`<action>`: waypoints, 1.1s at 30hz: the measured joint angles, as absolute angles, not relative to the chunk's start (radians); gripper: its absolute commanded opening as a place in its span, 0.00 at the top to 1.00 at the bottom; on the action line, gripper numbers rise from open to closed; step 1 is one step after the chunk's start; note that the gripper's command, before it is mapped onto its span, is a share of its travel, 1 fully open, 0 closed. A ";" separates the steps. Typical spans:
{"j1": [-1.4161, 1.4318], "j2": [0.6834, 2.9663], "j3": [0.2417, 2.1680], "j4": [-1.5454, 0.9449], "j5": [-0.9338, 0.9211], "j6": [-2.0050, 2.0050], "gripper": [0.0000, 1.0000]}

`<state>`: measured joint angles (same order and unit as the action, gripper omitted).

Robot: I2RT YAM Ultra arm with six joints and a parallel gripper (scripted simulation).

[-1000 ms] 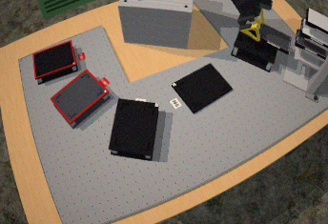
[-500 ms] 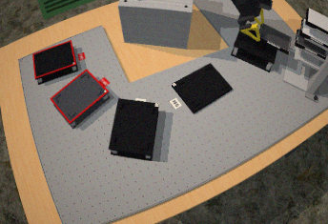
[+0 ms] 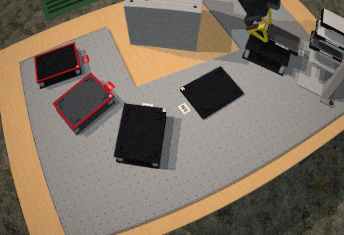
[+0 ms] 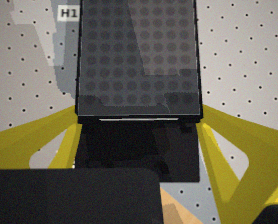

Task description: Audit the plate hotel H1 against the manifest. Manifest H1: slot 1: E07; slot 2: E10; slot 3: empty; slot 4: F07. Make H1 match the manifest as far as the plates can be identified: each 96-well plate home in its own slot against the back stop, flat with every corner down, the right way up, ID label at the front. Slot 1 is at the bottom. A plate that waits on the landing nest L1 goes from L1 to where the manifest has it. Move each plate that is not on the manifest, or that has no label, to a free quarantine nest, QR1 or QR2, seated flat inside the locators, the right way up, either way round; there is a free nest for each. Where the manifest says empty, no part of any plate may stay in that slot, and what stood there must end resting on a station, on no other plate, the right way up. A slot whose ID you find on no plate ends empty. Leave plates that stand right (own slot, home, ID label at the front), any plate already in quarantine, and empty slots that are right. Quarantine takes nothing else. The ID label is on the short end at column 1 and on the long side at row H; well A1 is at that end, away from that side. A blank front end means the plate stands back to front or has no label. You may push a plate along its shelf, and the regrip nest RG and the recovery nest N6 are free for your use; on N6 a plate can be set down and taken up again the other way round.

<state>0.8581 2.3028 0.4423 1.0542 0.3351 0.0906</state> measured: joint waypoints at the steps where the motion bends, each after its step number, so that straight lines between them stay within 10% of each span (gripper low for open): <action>1: 0.860 2.304 0.437 1.058 0.336 0.092 0.14; 33: 0.888 2.393 0.366 1.216 0.357 0.114 0.14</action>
